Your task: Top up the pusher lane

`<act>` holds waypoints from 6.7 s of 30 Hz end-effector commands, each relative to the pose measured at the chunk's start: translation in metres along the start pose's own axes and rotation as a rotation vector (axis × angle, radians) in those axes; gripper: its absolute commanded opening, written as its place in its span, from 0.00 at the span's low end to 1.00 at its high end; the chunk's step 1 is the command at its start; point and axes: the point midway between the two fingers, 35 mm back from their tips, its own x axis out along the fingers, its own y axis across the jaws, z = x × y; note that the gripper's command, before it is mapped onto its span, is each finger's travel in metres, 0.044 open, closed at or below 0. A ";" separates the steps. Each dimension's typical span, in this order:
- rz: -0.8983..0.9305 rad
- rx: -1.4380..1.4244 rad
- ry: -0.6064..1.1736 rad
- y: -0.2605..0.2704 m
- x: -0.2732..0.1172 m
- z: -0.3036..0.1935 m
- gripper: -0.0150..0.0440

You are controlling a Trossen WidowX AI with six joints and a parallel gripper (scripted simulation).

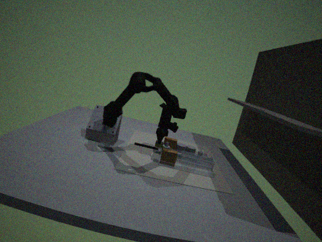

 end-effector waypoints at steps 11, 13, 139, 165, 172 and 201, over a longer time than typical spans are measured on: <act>0.000 0.006 -0.011 0.000 -0.001 0.010 0.25; 0.000 0.006 -0.011 0.000 -0.001 0.011 0.25; 0.000 0.008 -0.012 -0.004 -0.005 0.051 0.25; 0.000 0.008 -0.012 -0.003 -0.004 0.051 0.25; 0.000 0.008 -0.012 -0.003 -0.004 0.051 0.25; 0.000 0.008 -0.013 -0.003 -0.003 0.054 0.25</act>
